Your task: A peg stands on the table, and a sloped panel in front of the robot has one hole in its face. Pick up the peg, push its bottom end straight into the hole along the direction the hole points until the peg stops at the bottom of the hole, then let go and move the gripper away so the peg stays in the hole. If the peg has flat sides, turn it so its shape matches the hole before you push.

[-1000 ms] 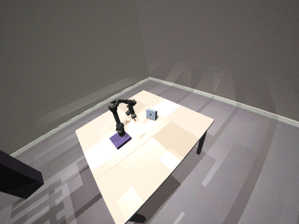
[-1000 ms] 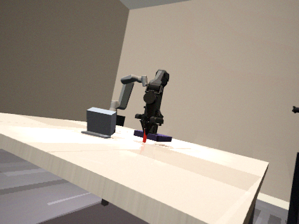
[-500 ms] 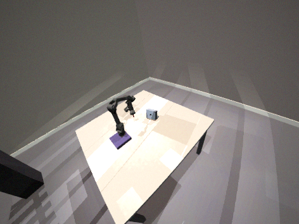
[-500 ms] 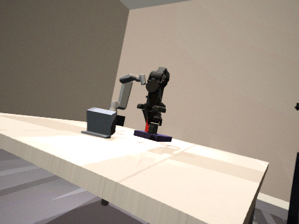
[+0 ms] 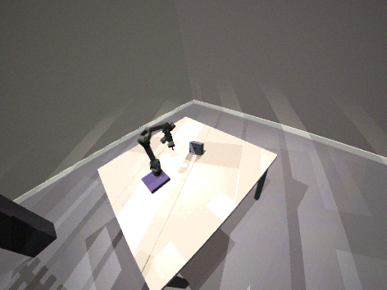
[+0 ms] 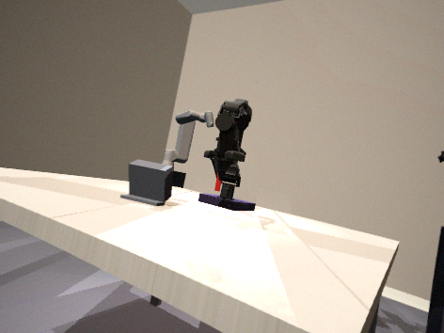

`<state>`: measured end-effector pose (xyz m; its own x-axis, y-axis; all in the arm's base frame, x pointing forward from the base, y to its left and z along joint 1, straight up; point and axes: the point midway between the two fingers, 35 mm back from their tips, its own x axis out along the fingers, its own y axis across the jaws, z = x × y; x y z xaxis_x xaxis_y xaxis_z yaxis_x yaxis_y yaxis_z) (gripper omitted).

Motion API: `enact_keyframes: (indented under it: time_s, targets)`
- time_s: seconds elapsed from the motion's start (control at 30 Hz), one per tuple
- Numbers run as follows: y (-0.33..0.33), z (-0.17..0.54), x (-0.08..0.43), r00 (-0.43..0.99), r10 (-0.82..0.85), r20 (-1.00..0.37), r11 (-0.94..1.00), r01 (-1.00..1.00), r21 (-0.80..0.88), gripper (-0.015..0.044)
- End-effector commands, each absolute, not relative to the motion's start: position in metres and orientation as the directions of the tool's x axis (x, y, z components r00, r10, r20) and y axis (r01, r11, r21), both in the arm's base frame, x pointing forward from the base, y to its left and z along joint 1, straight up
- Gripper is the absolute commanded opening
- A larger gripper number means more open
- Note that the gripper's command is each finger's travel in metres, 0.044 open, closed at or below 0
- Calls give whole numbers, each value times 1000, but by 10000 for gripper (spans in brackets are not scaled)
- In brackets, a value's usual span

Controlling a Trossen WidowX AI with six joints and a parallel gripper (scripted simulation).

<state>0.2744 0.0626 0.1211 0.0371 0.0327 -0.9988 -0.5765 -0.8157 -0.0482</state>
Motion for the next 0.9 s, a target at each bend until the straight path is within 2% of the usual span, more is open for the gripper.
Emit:
enact_keyframes:
  time_s: [0.0,0.87]
  targets:
    - [60,120,275,48,52,-997,-789,-610,-71,0]
    - [40,110,286,127,155,-980,-568,-800,-193,0]
